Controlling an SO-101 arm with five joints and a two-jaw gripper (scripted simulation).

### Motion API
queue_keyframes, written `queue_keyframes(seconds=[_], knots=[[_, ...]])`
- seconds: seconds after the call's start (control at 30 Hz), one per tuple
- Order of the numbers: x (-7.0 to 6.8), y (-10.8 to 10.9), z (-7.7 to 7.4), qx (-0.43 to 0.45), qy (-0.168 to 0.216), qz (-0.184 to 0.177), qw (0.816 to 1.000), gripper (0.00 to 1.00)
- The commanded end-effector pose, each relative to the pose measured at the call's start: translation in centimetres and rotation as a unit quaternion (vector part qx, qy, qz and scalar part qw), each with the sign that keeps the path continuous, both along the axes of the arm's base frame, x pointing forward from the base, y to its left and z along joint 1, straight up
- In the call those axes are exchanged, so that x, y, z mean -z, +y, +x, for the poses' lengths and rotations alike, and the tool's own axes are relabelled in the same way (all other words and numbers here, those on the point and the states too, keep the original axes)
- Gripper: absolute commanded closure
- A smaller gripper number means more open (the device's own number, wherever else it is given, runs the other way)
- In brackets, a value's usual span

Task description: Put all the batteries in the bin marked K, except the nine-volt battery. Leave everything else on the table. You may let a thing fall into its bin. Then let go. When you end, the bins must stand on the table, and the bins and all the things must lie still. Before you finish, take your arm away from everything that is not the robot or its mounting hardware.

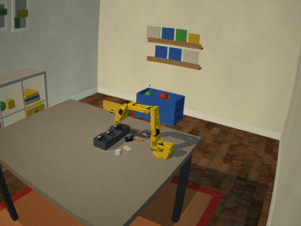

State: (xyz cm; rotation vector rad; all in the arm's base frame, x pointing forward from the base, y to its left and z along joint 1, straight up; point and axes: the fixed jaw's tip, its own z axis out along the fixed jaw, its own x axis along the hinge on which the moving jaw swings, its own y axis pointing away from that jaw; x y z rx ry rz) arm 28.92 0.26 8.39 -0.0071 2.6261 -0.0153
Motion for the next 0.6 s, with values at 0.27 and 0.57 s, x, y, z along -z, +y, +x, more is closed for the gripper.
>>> queue_keyframes(seconds=[0.27, 0.57], knots=[[-1.8, 2.0, 0.2, -0.032, -0.041, 0.003, 0.999, 0.93], [-1.6, 2.6, 0.1, -0.042, -0.038, 0.003, 0.998, 0.93]])
